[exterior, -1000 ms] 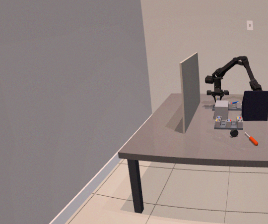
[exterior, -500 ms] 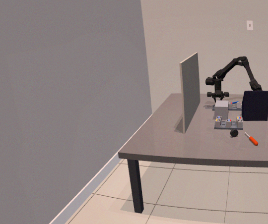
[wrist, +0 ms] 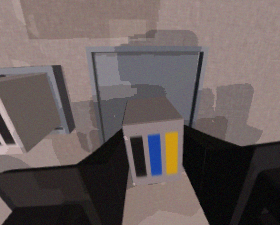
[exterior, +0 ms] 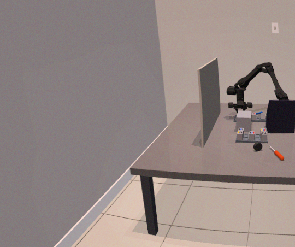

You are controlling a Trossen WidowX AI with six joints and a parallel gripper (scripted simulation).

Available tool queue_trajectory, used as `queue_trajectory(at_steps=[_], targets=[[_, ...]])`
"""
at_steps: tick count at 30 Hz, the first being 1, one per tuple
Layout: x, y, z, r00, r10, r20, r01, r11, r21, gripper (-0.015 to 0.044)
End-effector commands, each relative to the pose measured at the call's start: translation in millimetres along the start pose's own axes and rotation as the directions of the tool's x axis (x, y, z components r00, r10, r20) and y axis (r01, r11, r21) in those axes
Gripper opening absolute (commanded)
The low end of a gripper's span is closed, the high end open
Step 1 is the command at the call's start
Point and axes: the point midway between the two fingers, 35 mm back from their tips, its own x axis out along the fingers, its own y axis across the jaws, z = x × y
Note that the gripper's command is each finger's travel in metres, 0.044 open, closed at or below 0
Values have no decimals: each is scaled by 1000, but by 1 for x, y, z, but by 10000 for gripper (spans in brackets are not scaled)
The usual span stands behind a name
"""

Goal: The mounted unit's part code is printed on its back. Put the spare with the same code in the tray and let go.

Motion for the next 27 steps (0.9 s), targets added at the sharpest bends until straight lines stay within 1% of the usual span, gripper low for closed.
queue_trajectory(at_steps=[1, 10, 12, 15, 17, 27], targets=[[0, 0, 0, 1000, 0, 0, 0, 1000, 1, 210], [-3, -1, 0, 1000, 0, 1, 0, 1000, 1, 440], [-26, -4, 1, 1000, 0, 7, 0, 1000, 1, 440], [-81, -3, 2, 1000, 1, 13, 0, 1000, -2, 440], [-104, 0, 2, 1000, 0, 11, 0, 1000, -4, 440], [-108, -3, 3, 1000, -21, 15, 21, 1000, -6, 440]])
